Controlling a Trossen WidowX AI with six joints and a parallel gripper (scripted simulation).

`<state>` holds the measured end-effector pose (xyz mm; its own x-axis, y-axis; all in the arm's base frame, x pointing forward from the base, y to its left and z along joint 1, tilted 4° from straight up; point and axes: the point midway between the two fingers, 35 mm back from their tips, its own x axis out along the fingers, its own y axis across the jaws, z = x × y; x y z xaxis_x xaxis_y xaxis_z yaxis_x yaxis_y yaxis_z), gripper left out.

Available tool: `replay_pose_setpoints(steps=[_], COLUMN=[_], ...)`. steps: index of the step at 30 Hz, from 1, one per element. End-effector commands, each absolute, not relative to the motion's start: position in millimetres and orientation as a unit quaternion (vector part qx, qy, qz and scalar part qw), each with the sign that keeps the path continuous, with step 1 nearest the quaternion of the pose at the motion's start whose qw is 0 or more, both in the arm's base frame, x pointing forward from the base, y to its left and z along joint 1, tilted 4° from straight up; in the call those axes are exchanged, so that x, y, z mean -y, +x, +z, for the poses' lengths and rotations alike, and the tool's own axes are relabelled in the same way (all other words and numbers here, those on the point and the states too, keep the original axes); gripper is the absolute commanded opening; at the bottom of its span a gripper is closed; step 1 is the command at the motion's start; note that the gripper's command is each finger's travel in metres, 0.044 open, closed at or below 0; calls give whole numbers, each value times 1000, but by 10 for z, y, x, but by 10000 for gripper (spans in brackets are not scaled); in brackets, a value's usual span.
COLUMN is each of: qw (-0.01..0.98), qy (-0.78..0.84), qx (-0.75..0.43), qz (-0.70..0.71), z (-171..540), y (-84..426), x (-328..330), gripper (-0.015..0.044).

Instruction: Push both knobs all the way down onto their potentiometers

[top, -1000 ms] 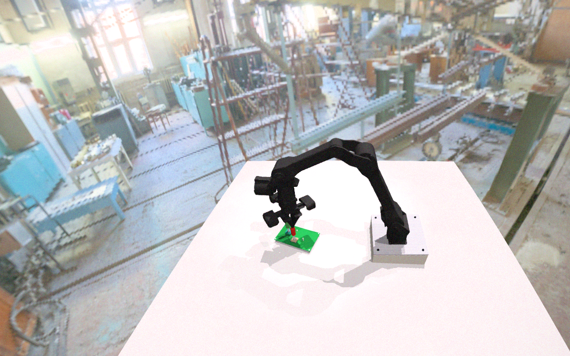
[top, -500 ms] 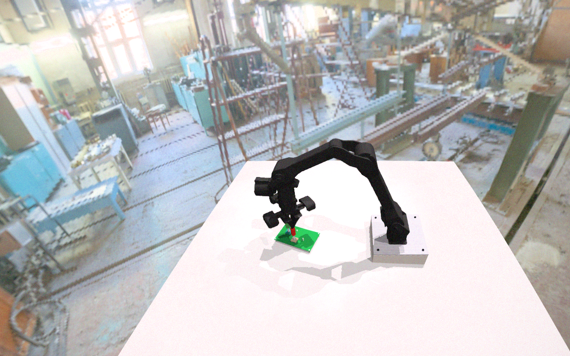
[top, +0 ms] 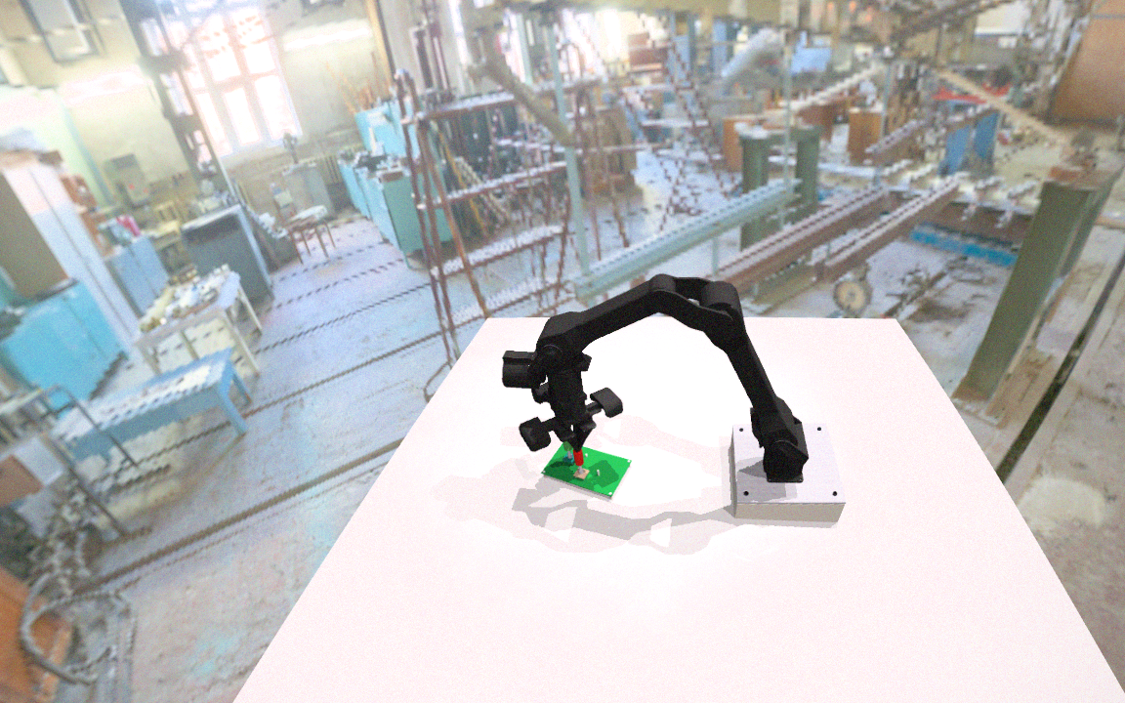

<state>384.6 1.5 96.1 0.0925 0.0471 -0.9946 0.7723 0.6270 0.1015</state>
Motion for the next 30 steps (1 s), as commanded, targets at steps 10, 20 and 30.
replay_pose_setpoints(steps=[10, 20, 30], qw=[658, 658, 658], qy=[334, 334, 334], qx=[-617, -617, -617], qz=[-274, -274, -274], z=[949, 891, 829], y=[3837, 3841, 3847], x=[-24, -28, -31], gripper=[0, 0, 0])
